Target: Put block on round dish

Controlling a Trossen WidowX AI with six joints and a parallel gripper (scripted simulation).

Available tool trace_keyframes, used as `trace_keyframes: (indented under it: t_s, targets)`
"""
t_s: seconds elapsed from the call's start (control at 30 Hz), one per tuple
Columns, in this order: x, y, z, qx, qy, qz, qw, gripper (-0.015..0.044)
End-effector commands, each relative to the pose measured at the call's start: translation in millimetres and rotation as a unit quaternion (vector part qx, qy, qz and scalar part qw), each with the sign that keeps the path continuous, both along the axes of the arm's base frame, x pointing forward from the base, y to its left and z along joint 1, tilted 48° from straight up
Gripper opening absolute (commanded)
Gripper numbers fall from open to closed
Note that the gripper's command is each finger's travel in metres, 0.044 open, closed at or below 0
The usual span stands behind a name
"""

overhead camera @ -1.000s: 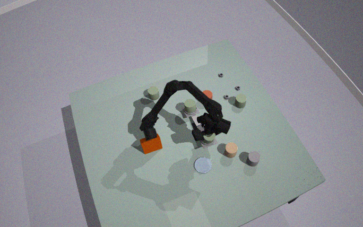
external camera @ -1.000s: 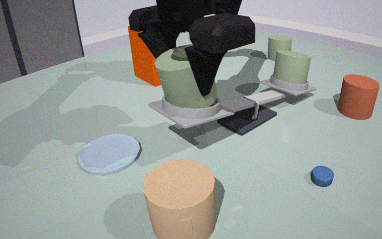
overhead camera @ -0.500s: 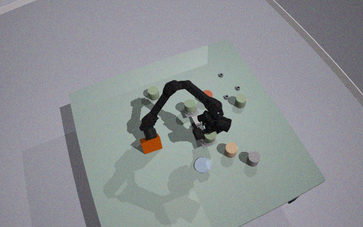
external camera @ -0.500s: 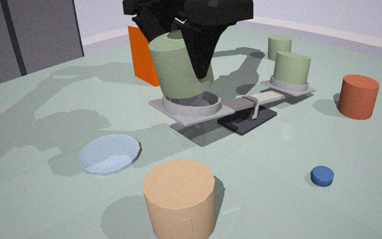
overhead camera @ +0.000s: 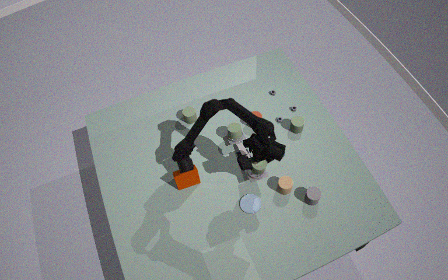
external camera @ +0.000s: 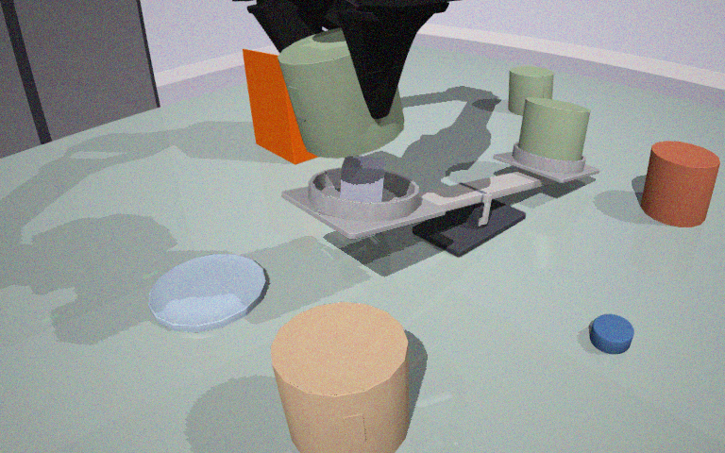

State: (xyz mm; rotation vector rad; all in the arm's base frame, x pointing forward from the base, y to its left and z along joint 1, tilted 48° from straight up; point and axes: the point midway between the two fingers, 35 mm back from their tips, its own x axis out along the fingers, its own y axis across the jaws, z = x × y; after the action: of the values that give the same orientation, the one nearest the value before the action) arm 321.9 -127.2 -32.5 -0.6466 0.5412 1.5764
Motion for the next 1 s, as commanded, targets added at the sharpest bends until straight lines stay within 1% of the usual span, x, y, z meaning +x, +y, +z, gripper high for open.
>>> trace_keyframes:
  t_s: [0.0,0.5,0.57,0.97]
  targets:
    - [0,-9,6,-0.003,-0.004,-0.002,1.0,0.0]
    - [-3,-21,20,-0.002,-0.004,-0.002,1.0,0.0]
    - [-2,-15,16,0.001,0.0,0.0,1.0,0.0]
    - [-2,-15,16,0.001,0.0,0.0,1.0,0.0]
